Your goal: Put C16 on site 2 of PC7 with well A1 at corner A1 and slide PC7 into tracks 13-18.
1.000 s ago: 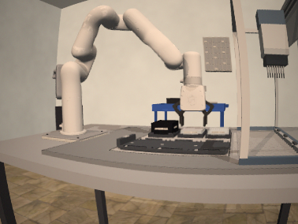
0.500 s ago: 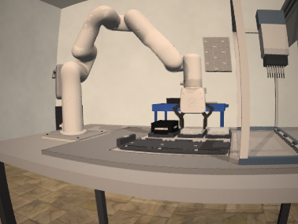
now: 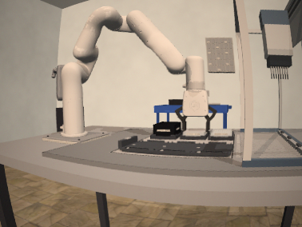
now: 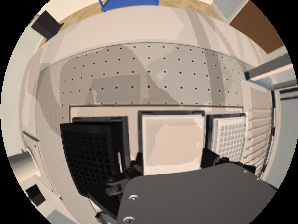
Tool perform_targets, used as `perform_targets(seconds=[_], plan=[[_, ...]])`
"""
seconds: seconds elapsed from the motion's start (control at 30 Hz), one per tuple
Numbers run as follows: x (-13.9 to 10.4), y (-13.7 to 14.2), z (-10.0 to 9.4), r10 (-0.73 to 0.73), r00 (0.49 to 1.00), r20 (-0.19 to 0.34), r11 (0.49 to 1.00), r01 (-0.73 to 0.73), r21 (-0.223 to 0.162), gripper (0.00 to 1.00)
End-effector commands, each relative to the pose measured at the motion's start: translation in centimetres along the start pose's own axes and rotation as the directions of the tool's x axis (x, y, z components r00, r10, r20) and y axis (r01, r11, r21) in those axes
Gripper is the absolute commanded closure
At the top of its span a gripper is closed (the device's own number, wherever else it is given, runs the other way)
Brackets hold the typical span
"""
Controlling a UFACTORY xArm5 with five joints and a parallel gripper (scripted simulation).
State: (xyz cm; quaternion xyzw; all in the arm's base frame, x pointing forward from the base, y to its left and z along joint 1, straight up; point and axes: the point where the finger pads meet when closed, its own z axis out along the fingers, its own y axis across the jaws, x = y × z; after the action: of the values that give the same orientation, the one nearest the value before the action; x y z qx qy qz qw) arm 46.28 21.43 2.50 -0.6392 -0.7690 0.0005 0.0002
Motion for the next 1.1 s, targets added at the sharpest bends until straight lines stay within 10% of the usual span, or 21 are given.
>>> perform_targets(seconds=[0.0,0.3,0.33,1.07], plan=[[0.04,0.14,-0.14,0.0,1.0,-0.001,1.0,0.0,-0.004,0.0],[0.04,0.14,-0.14,0.0,1.0,-0.001,1.0,0.0,-0.004,0.0],[0.04,0.14,-0.21,0.0,1.0,-0.001,1.0,0.0,-0.004,1.0],[0.04,0.14,-0.21,0.0,1.0,-0.001,1.0,0.0,-0.004,1.0]])
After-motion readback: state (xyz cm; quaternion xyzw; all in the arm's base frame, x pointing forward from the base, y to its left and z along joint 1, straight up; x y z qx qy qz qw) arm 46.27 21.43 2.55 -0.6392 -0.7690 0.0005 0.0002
